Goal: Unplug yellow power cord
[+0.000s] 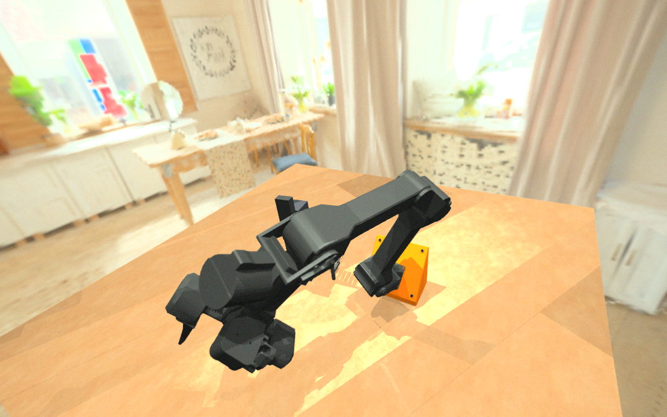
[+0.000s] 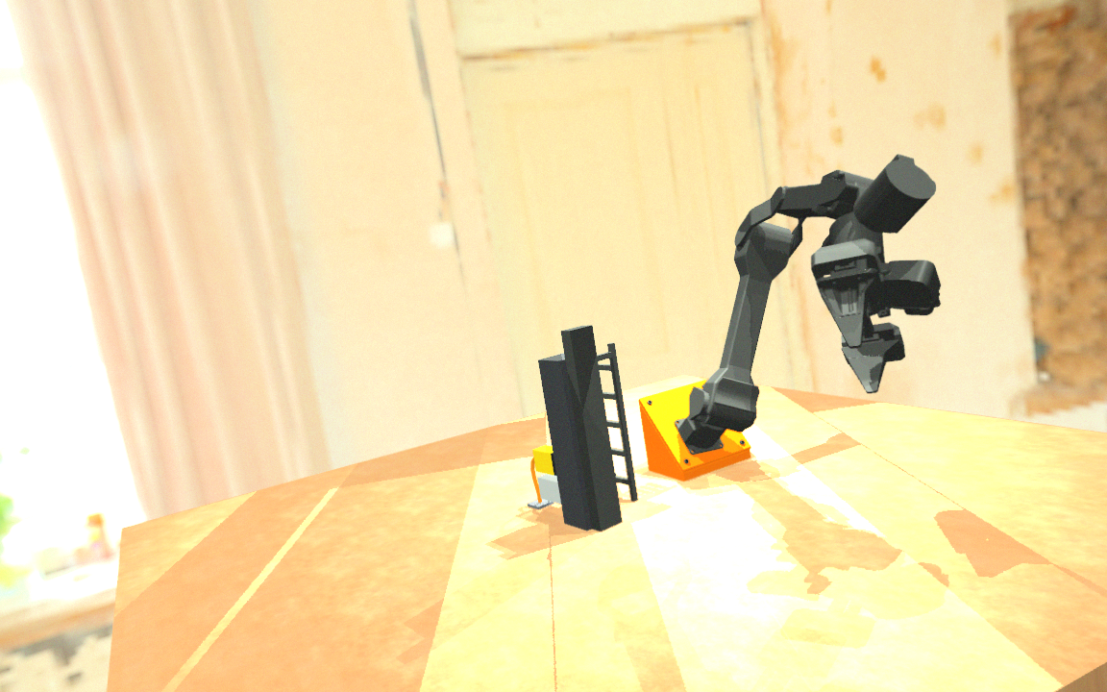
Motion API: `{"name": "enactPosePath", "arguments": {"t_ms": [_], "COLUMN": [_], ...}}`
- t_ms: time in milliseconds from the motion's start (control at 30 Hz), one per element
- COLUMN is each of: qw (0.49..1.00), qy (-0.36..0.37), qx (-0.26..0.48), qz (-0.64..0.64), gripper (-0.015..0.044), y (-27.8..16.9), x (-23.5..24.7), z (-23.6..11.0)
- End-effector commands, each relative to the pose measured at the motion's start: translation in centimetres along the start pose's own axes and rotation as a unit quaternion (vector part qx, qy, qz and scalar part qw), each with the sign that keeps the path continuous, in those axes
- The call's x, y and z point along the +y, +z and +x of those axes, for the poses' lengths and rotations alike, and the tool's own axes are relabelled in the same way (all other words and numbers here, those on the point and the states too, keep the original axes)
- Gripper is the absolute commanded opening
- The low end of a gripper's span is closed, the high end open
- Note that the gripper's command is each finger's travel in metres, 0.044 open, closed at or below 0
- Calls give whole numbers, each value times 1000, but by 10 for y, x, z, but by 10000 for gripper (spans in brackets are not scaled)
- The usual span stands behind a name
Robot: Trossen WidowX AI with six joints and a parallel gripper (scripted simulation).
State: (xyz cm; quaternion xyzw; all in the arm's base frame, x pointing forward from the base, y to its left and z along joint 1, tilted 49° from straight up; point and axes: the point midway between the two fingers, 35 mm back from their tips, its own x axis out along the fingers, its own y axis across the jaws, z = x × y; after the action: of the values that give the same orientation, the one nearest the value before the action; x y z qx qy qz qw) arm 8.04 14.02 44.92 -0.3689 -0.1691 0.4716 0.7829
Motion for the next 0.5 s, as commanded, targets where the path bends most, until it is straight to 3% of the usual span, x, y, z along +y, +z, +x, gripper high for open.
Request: {"name": "enactPosePath", "arguments": {"t_ms": [0, 100, 267, 467], "qw": [1000, 999, 981, 920], "qy": [1, 11, 40, 43], "qx": [2, 31, 141, 273], "qz": [1, 24, 126, 278], "gripper": [374, 295, 164, 160], "y": [0, -9, -55, -141], "x": [0, 2, 5, 2], "z": [1, 18, 75, 123]}}
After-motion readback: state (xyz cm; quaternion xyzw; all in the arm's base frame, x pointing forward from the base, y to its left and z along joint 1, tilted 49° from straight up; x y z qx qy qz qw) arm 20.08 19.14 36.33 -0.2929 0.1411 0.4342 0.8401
